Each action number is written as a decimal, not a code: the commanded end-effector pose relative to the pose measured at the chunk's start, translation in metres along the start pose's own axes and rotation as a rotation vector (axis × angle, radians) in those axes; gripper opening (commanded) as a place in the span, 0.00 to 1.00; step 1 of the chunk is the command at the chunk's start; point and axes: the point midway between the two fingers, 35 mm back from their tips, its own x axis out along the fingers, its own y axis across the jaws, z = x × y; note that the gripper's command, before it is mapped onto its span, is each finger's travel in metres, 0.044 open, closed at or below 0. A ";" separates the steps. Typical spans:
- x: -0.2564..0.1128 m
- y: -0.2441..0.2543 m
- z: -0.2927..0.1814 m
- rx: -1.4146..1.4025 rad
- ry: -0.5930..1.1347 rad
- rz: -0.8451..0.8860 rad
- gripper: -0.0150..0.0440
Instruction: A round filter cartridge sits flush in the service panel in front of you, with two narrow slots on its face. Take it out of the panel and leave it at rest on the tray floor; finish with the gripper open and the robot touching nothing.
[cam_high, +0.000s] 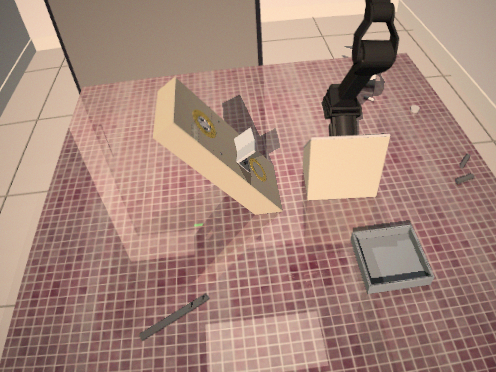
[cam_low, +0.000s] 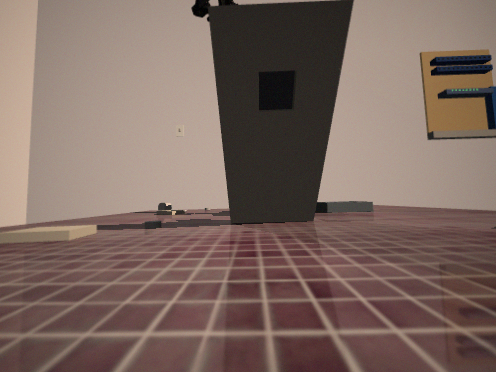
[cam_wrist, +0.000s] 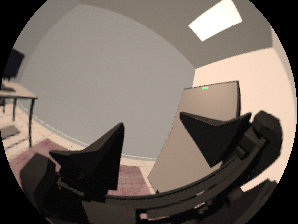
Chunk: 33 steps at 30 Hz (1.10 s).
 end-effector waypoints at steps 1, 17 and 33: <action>-0.002 -0.003 0.000 0.006 -0.007 -0.005 0.89; -0.082 -0.154 -0.136 0.509 -0.279 -0.381 0.41; -0.031 -0.136 -0.344 1.074 -0.115 -0.553 0.41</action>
